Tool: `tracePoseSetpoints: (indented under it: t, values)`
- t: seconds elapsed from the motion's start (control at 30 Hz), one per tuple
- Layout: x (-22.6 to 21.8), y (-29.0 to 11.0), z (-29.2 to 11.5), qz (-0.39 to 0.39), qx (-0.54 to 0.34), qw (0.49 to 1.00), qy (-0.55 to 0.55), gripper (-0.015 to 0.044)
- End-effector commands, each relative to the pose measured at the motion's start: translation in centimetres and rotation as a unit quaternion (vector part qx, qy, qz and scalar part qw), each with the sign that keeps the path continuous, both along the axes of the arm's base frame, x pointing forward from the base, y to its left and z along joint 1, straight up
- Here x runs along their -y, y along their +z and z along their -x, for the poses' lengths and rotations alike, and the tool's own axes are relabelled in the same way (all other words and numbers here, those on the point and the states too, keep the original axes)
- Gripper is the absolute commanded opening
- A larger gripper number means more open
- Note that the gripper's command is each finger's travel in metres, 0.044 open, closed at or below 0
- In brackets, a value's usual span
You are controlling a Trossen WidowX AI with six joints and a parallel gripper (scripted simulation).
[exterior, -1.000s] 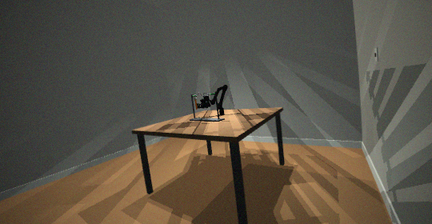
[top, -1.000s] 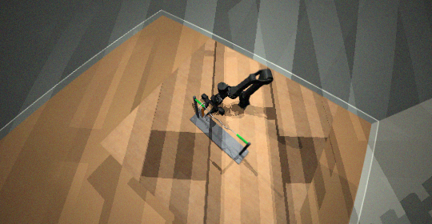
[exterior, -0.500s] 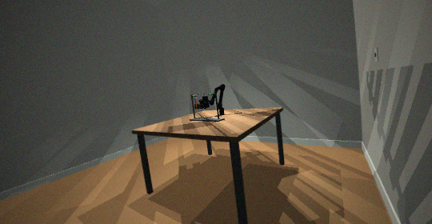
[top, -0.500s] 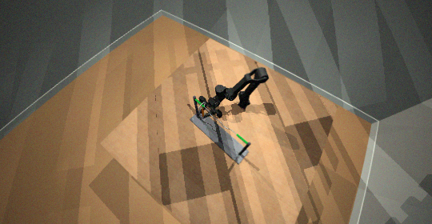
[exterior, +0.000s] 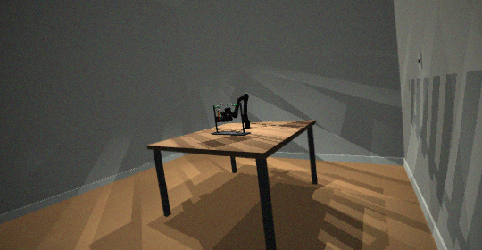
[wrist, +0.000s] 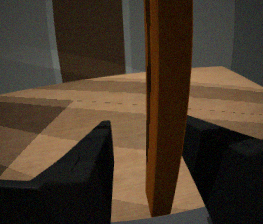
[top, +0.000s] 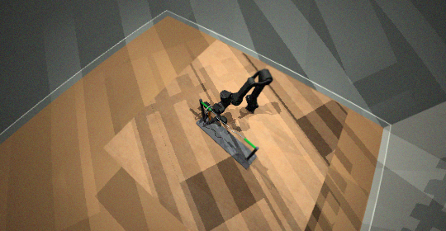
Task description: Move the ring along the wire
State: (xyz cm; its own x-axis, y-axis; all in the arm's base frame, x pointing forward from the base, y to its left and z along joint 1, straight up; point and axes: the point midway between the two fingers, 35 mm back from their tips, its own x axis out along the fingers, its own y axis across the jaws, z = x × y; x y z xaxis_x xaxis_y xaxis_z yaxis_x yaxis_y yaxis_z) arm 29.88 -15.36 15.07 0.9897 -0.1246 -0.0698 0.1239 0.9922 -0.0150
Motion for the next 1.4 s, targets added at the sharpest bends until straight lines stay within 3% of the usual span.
tracePoseSetpoints:
  t: [0.0,0.73,1.13,1.37]
  values:
    - [0.06,-0.04,-0.42,-0.001,0.001,1.0,0.0,0.016]
    - [0.06,-0.04,-0.42,-0.001,0.001,1.0,0.0,0.016]
    - [0.01,-0.05,-0.39,0.0,0.0,1.0,0.001,-0.015]
    - [0.01,0.04,-0.39,0.0,0.0,1.0,0.001,-0.015]
